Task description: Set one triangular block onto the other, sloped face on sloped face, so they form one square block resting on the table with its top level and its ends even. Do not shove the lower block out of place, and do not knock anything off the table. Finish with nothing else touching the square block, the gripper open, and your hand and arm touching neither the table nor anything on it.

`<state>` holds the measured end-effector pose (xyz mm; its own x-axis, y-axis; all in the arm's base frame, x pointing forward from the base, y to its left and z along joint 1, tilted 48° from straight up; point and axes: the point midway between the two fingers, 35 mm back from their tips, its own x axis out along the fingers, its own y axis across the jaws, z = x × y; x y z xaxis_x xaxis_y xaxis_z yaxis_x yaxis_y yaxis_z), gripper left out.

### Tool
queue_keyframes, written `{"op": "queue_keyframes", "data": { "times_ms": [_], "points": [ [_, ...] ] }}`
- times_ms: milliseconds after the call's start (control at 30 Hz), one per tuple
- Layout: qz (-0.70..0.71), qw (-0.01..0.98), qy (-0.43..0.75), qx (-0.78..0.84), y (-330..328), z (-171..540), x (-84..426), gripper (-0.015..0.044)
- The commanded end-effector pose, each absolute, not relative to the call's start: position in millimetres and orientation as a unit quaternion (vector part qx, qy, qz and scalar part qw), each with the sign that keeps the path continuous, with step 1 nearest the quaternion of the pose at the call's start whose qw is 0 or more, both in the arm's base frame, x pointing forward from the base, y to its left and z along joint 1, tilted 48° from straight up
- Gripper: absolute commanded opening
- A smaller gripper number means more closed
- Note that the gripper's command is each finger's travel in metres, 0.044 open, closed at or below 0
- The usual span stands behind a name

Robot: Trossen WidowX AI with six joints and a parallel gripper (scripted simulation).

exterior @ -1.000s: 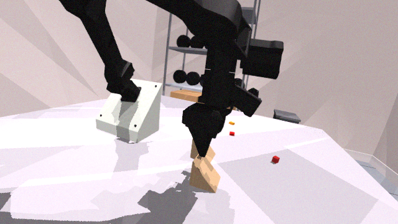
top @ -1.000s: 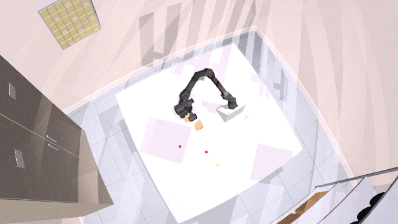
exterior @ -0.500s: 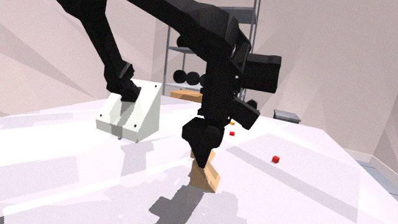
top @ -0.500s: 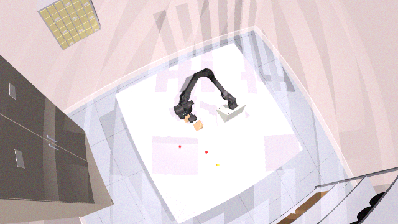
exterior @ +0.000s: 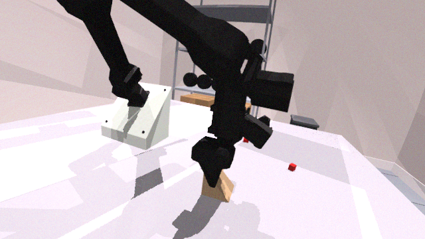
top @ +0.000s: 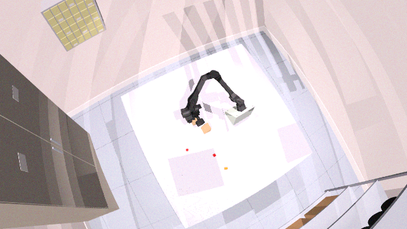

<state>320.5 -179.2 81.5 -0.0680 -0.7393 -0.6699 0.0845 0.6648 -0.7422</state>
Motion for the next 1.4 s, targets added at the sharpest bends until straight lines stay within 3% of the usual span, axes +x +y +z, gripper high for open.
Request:
{"op": "queue_keyframes", "data": {
  "times_ms": [0,633,833,1100,1367],
  "points": [
    [-0.322,0.635,0.656,-0.250,-183.6,75.9,319.5,0.0440],
    [-0.323,0.633,0.656,-0.253,-204.9,58.7,314.0,0.0440],
    [-0.323,0.633,0.656,-0.253,-204.9,58.7,314.0,0.0282],
    [-0.323,0.633,0.656,-0.253,-204.9,58.7,314.0,0.0229],
    [-0.323,0.633,0.656,-0.252,-194.5,68.0,315.3,0.0019]
  ]
}}
